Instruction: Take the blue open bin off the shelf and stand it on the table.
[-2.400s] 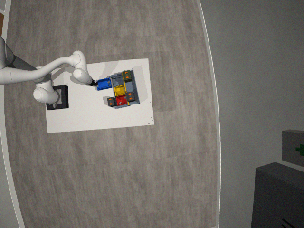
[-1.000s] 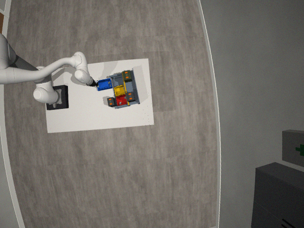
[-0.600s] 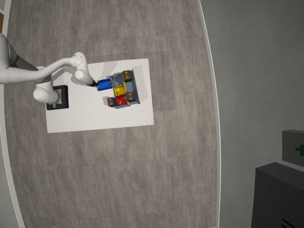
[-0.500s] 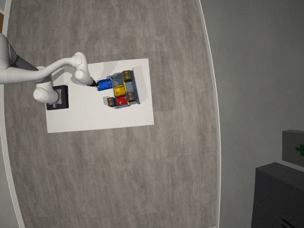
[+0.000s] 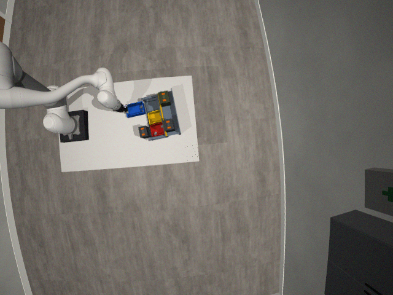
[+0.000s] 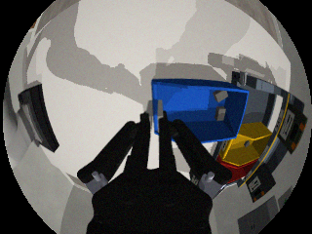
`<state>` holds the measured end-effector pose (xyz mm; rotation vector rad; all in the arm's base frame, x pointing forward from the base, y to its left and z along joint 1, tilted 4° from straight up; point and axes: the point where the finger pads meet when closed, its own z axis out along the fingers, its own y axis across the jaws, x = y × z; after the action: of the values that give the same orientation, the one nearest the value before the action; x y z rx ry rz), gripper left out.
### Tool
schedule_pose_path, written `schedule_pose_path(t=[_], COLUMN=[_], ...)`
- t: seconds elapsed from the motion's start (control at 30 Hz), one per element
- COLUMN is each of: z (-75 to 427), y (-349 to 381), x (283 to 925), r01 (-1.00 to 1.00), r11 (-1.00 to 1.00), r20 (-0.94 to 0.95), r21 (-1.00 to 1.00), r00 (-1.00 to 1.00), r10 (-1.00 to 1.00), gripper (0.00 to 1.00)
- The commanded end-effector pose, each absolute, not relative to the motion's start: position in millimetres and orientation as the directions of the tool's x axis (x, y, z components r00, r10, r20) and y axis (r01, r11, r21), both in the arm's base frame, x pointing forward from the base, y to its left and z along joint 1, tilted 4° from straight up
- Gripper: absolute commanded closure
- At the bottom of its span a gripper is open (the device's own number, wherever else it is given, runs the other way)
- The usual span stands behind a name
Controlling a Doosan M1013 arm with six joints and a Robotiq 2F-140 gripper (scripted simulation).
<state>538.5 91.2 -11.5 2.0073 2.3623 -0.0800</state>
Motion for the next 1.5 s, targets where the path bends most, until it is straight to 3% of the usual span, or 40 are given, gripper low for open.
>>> schedule_pose_path(t=[0.0, 0.03, 1.47], z=[-11.5, -11.4, -11.4], y=[91.3, 91.3, 91.3], x=[538.5, 538.5, 538.5], r01=[0.987, 0.987, 0.987], r11=[0.161, 0.161, 0.161], r20=[-0.064, -0.064, -0.064], r21=[-0.013, -0.013, -0.013], r00=[-0.162, -0.162, -0.162], r10=[0.985, 0.985, 0.985], gripper=[1.00, 0.43, 0.43])
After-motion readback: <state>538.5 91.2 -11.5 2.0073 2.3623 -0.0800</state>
